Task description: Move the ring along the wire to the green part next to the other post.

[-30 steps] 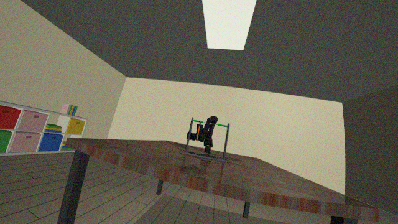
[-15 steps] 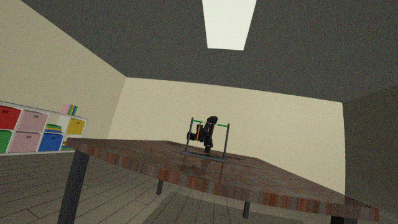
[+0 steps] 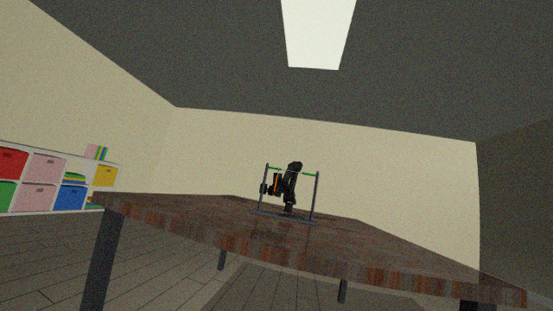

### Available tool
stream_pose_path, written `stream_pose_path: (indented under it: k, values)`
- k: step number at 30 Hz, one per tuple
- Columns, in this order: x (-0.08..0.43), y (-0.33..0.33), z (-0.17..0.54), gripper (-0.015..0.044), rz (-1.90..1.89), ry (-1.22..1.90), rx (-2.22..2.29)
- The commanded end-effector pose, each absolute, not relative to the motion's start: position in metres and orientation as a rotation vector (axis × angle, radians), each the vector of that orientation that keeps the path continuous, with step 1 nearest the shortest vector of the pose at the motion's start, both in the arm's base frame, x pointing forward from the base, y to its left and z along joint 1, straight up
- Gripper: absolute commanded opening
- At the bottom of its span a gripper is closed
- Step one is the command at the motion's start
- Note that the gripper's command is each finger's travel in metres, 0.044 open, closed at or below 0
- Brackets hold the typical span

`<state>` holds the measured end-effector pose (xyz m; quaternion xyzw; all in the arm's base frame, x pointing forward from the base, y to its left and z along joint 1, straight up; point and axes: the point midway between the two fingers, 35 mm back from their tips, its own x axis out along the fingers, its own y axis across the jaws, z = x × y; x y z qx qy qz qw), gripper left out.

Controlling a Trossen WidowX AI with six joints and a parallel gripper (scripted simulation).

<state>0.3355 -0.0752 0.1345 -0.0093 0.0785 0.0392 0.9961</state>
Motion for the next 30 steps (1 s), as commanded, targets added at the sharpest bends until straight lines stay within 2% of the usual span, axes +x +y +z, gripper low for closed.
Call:
stream_pose_path:
  k: [1,30]
  values:
    - [0.335,-0.075,0.134,-0.015,0.078,0.157,-0.019]
    - [0.335,-0.074,0.148,-0.015,0.077,0.157,-0.021]
